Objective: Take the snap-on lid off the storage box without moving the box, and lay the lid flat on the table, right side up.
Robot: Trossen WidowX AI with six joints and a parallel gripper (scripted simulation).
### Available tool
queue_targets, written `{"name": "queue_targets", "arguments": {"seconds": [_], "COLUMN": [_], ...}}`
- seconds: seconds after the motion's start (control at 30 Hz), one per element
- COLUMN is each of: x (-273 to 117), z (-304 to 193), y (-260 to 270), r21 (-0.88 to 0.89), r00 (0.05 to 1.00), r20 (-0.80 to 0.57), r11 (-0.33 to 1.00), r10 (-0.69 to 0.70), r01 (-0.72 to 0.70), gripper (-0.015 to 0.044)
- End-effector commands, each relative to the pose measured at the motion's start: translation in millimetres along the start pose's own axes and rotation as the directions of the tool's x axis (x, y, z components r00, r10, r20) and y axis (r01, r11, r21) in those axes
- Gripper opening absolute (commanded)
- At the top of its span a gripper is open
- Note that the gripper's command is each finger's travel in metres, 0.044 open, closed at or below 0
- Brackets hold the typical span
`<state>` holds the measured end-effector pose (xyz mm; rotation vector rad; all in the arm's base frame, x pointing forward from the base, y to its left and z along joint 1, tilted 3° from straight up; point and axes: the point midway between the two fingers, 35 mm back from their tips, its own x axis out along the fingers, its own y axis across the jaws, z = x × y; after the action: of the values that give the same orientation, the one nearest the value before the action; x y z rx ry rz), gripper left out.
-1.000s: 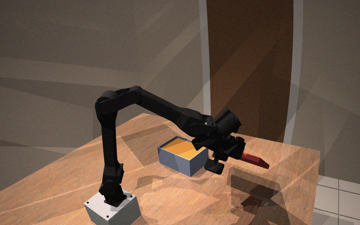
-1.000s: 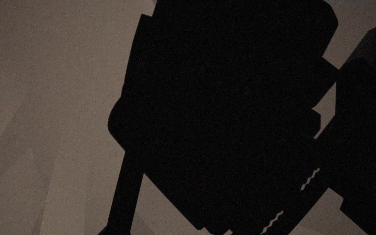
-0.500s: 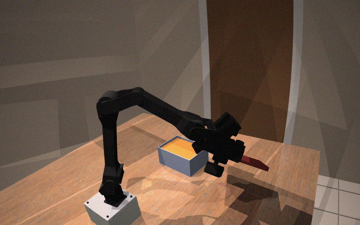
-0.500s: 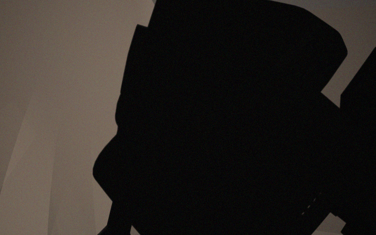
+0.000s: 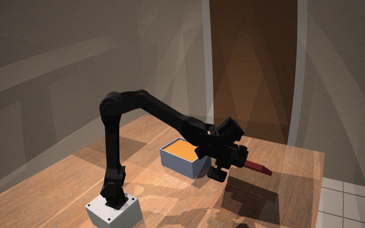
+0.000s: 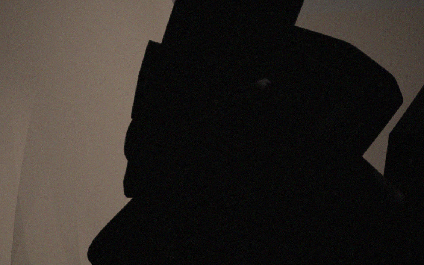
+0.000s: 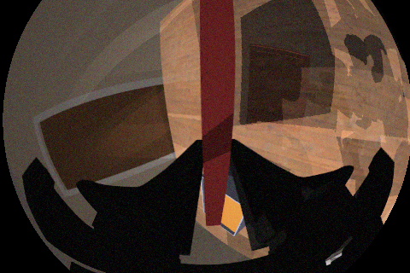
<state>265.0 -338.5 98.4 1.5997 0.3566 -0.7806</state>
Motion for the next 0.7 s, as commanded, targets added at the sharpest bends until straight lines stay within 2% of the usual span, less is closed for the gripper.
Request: {"name": "queue_targets", "arguments": {"seconds": [0.0,0.67], "x": [2,13], "z": [0,0], "y": [-1,-13], "r21": [-0.004,-0.004], "r00": [1.0,1.0], "r20": [-0.003,-0.003], "r11": [1.0,1.0], "r10": [0.008,0.008], "r01": [-0.008,-0.008], "gripper": [0.0,0.0]}}
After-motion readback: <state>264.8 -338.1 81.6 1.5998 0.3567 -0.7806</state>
